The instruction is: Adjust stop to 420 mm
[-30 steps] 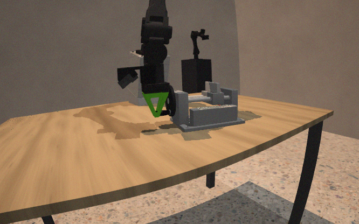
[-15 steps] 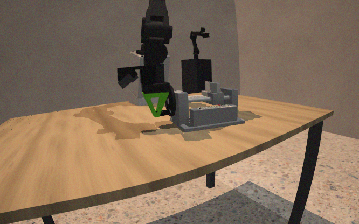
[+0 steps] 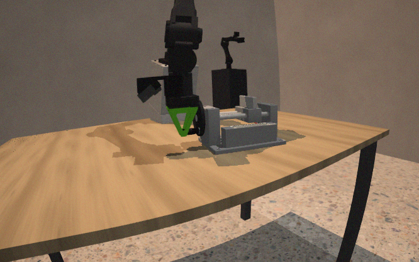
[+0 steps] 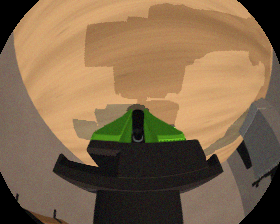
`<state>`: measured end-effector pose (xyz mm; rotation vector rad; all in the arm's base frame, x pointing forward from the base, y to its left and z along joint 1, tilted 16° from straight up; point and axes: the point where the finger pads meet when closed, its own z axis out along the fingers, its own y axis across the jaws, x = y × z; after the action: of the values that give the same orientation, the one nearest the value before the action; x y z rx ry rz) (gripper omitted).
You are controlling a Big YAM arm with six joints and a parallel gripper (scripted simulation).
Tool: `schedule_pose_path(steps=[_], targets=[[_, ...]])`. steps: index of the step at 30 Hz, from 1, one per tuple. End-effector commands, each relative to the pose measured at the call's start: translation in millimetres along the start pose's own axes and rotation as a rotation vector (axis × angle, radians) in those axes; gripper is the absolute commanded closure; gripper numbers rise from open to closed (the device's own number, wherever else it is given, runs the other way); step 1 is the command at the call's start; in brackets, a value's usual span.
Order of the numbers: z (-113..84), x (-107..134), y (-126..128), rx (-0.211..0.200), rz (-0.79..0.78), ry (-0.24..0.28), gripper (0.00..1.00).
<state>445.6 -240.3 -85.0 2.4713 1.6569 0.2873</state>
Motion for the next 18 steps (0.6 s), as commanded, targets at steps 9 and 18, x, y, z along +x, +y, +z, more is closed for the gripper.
schedule_pose_path(steps=[9, 18], targets=[[-30.2, 6, 49, -0.091, -0.008, -0.007, 0.94], [-38.0, 6, 54, -0.097, -0.009, -0.008, 0.94]])
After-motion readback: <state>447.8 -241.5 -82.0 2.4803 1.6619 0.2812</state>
